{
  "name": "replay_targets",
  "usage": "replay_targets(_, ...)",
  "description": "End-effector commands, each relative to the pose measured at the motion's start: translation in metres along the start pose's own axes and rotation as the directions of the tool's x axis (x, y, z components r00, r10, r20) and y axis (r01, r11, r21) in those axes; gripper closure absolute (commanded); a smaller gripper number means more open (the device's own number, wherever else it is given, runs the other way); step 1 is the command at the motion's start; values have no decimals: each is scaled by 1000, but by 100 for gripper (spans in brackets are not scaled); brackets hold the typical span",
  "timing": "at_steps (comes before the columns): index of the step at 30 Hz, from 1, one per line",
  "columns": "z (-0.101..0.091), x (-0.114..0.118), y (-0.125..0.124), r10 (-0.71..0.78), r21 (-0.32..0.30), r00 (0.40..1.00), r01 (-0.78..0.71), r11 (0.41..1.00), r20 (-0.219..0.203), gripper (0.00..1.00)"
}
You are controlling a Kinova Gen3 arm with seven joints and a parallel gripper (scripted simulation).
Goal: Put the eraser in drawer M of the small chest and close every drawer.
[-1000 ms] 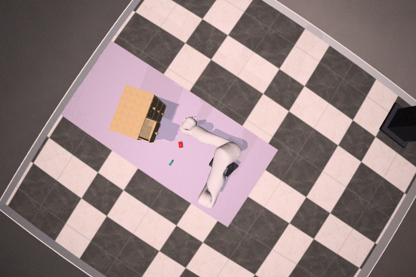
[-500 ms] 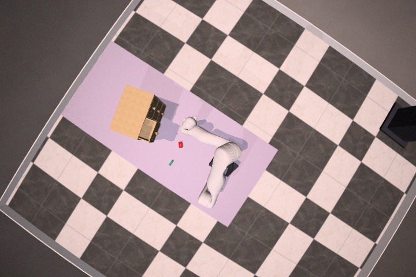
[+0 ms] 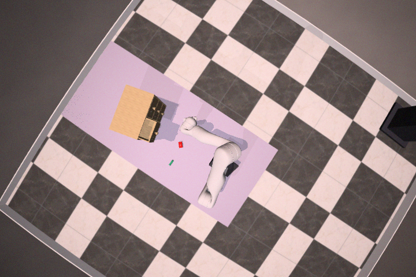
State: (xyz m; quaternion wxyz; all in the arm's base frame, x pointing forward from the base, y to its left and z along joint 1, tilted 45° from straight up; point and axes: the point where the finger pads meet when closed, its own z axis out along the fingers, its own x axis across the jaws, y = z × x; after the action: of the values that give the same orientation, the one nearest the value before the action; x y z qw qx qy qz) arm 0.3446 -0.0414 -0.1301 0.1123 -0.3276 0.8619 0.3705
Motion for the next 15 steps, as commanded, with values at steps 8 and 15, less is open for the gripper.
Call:
replay_targets(8, 0, -1, 0, -2, 0, 1000, 2, 1000, 0, 25)
replay_targets(15, 0, -1, 0, -2, 0, 1000, 2, 1000, 0, 25)
